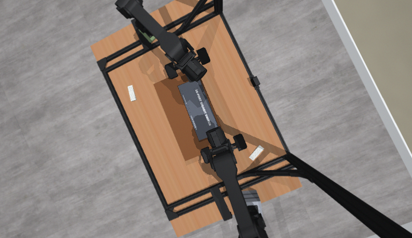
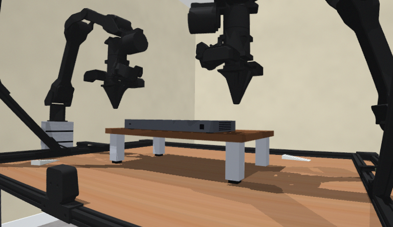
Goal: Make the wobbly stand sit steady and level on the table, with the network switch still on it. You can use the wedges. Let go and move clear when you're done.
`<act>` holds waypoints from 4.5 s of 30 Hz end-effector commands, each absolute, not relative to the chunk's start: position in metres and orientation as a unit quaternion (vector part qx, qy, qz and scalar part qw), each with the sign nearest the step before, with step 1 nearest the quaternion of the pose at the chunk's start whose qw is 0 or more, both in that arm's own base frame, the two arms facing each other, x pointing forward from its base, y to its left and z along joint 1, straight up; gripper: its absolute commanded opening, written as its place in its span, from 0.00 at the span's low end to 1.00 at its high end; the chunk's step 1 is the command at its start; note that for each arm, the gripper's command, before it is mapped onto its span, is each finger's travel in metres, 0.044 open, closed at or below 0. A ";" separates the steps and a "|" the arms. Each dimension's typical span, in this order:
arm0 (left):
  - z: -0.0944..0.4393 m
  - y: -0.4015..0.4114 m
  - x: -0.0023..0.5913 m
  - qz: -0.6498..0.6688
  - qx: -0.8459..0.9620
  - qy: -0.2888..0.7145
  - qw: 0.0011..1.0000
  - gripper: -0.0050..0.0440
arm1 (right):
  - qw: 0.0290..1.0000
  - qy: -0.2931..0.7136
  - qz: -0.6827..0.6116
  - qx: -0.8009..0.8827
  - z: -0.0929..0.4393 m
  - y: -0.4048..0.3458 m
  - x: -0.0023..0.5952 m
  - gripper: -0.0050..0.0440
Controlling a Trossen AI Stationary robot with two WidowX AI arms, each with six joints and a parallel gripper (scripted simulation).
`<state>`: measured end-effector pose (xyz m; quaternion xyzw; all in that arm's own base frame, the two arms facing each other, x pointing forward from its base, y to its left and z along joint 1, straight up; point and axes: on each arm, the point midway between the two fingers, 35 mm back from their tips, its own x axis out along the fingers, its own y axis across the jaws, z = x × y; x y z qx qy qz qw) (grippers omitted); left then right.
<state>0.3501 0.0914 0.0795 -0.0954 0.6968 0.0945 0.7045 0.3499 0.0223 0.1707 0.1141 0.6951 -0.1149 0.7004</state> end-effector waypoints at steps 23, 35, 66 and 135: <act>0.080 0.091 0.350 0.094 -0.095 0.697 0.705 0.10 | 0.698 0.698 -0.115 0.115 0.101 0.023 0.349 0.10; 0.080 0.091 0.350 0.094 -0.095 0.697 0.705 0.10 | 0.698 0.698 -0.115 0.115 0.101 0.023 0.349 0.10; 0.080 0.091 0.350 0.094 -0.095 0.697 0.705 0.10 | 0.698 0.698 -0.115 0.115 0.099 0.023 0.349 0.10; 0.080 0.091 0.350 0.094 -0.095 0.697 0.705 0.10 | 0.994 -0.010 0.033 0.103 0.519 0.029 0.439 0.59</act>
